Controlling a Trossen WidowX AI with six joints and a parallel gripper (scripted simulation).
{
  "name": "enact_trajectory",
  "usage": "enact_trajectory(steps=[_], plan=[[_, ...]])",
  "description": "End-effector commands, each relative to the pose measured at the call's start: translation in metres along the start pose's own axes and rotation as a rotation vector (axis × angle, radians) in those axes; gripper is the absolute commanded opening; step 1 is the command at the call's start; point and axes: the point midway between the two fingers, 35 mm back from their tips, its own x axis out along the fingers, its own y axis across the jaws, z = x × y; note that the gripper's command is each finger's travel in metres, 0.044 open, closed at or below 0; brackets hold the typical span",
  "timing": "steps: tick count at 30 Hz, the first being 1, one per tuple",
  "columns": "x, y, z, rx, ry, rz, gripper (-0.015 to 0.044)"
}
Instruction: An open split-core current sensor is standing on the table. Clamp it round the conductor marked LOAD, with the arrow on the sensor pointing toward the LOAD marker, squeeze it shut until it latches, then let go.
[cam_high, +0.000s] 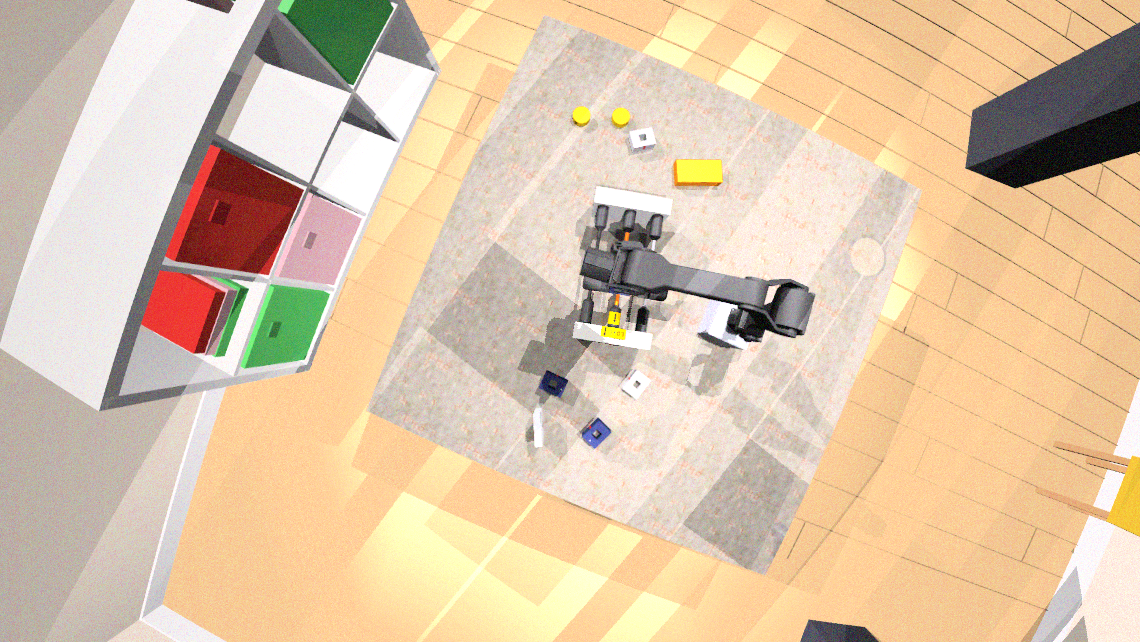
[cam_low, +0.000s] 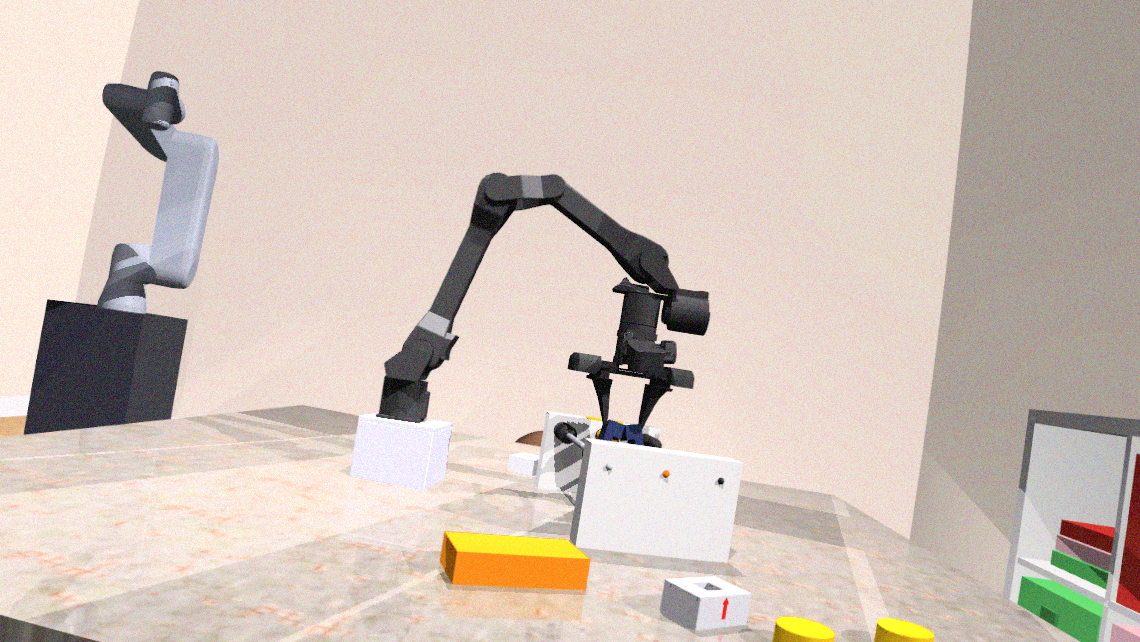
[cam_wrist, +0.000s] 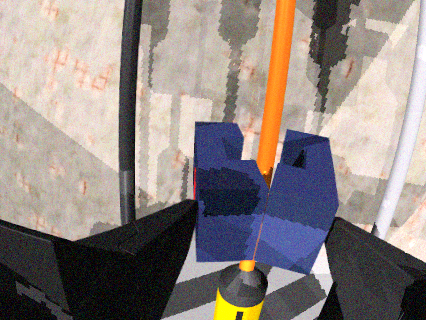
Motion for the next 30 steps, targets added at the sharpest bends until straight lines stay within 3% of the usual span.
enact_trajectory(steps=[1,20,30], plan=[[-0.001,0.0005,0.0001,0.0,0.0,0.002,0.0],[-0.001,0.0005,0.0001,0.0,0.0,0.002,0.0],[-0.001,0.0005,0.0001,0.0,0.0,0.002,0.0263]])
